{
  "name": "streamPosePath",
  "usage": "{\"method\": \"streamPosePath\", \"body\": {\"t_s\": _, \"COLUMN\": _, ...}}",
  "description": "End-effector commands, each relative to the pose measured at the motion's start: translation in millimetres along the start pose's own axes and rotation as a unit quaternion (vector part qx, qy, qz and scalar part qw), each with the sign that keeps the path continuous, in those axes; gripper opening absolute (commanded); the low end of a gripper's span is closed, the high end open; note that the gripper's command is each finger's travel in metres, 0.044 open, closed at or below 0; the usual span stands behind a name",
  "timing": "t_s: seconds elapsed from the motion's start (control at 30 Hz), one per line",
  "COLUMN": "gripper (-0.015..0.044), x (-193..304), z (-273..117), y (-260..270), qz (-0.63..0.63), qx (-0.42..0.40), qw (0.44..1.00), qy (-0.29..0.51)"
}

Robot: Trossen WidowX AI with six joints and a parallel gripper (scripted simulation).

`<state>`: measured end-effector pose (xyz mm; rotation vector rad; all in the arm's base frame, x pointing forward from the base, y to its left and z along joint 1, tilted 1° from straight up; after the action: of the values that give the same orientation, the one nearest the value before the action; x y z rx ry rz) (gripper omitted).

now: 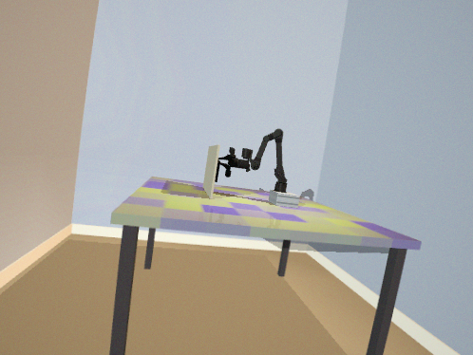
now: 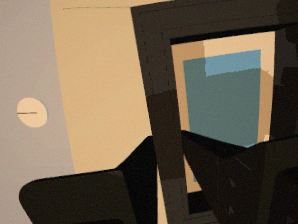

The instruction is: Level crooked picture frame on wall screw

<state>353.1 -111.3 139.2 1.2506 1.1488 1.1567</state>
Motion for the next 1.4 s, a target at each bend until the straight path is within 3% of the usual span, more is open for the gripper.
{"method": "streamPosePath", "body": {"t_s": 0.0, "gripper": 0.0, "x": -2.0, "z": 0.2, "y": 1.0, "qz": 0.0, "qx": -0.002, "qw": 1.0, "qy": 0.0}}
{"method": "streamPosePath", "body": {"t_s": 1.37, "gripper": 0.0, "x": -4.9, "z": 0.3, "y": -3.6, "qz": 0.0, "qx": -0.001, "qw": 1.0, "qy": -0.001}}
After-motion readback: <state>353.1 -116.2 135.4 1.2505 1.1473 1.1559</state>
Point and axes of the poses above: the point midway between the two fingers, 35 mm back from their tips, its own z axis out along the fingers, its own y axis across the jaws, x = y × z, the point moved 3 cm from there along -z, back along the fingers, and after that the axes turned 11 degrees about z, right-handed, at the moved point
